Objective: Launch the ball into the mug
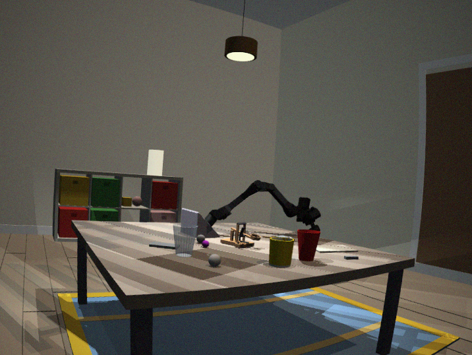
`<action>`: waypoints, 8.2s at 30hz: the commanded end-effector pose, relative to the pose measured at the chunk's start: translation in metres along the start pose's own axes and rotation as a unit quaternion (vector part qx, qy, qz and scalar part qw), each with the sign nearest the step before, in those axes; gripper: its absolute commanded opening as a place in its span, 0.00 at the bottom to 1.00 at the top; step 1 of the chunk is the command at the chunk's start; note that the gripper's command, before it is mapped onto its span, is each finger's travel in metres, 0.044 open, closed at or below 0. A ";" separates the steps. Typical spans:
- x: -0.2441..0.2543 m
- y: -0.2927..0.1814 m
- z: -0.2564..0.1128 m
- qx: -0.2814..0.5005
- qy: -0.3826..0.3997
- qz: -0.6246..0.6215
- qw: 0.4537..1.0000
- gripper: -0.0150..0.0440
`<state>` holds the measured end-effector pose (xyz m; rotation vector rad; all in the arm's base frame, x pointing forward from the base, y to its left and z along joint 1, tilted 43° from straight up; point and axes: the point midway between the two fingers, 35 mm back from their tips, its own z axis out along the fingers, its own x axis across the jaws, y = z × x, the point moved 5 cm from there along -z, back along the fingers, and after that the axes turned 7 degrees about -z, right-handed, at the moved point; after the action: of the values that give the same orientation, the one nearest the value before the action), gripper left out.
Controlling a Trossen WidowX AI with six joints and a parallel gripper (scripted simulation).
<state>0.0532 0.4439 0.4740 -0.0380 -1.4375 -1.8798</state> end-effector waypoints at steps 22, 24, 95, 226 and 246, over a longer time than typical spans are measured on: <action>-0.168 0.032 -0.193 0.102 -0.358 -0.105 0.922 1.00; -0.178 0.032 -0.215 0.116 -0.386 -0.104 0.909 1.00; -0.070 -0.166 -0.605 0.290 -0.504 0.275 0.766 1.00; -0.164 -0.141 -0.650 0.483 -0.327 -0.084 0.808 0.74; -0.117 -0.083 -0.677 0.478 -0.335 -0.071 0.809 1.00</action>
<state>0.3626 -0.0560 0.1073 -0.0793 -2.8232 -1.0489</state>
